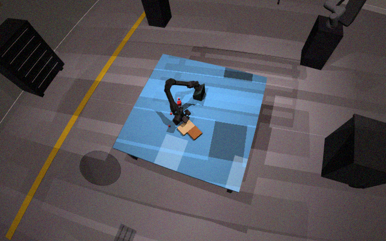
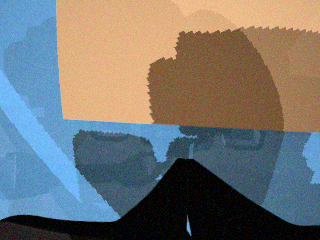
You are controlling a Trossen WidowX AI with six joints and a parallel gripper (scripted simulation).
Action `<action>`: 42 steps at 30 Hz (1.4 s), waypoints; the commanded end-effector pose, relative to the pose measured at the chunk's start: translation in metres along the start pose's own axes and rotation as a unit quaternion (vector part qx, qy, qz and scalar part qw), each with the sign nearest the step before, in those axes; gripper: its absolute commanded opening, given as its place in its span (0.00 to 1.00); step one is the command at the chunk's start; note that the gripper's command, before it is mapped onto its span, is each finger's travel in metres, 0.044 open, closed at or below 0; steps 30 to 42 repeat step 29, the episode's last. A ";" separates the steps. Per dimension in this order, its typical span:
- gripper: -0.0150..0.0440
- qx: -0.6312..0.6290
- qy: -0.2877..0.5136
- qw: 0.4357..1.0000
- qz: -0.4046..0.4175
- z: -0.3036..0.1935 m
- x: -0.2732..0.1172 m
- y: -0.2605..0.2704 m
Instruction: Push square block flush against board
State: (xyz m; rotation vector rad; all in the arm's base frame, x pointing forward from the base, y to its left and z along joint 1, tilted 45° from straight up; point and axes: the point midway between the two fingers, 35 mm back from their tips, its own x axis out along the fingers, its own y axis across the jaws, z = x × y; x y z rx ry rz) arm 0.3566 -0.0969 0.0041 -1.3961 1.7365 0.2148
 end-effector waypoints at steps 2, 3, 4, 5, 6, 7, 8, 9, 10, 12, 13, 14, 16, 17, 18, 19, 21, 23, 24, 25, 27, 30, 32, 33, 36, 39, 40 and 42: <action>0.25 -0.006 -0.001 1.000 -0.005 0.002 0.005 0.001; 0.25 -0.006 -0.001 1.000 -0.005 0.003 0.005 0.000; 0.25 -0.006 -0.001 1.000 -0.005 0.004 0.004 0.000; 0.25 -0.006 -0.001 1.000 -0.005 0.005 0.004 0.000; 0.25 -0.006 -0.001 1.000 -0.005 0.006 0.004 0.000; 0.25 -0.006 -0.001 1.000 -0.005 0.007 0.004 0.000; 0.25 -0.006 -0.001 1.000 -0.005 0.009 0.004 0.000; 0.25 -0.006 -0.001 1.000 -0.005 0.010 0.004 0.000; 0.25 -0.006 -0.001 1.000 -0.005 0.011 0.004 0.000; 0.25 -0.006 -0.001 1.000 -0.005 0.014 0.004 0.000; 0.25 -0.006 -0.001 1.000 -0.005 0.015 0.004 -0.001; 0.25 -0.006 -0.001 1.000 -0.005 0.017 0.004 -0.001; 0.25 -0.006 -0.002 1.000 -0.005 0.019 0.004 -0.001; 0.25 -0.006 -0.002 1.000 -0.005 0.021 0.004 -0.001; 0.25 -0.006 -0.002 1.000 -0.005 0.022 0.004 -0.001; 0.25 -0.006 -0.002 1.000 -0.005 0.023 0.004 -0.001; 0.25 -0.006 -0.002 1.000 -0.005 0.026 0.004 -0.001; 0.25 -0.006 -0.002 1.000 -0.005 0.025 0.004 -0.001; 0.25 -0.006 -0.002 1.000 -0.005 0.025 0.004 -0.001; 0.25 -0.006 -0.002 1.000 -0.005 0.023 0.004 -0.001; 0.25 -0.006 -0.002 1.000 -0.005 0.021 0.004 -0.001; 0.25 -0.006 -0.002 1.000 -0.005 0.017 0.004 -0.001; 0.25 -0.006 -0.002 1.000 -0.005 0.017 0.004 -0.001; 0.25 -0.006 -0.002 1.000 -0.005 0.017 0.004 -0.001; 0.25 -0.006 -0.002 1.000 -0.005 0.017 0.004 -0.001; 0.25 -0.006 -0.002 1.000 -0.005 0.017 0.004 -0.001; 0.25 -0.006 -0.002 1.000 -0.005 0.017 0.004 -0.001; 0.25 -0.006 -0.002 1.000 -0.005 0.017 0.004 -0.001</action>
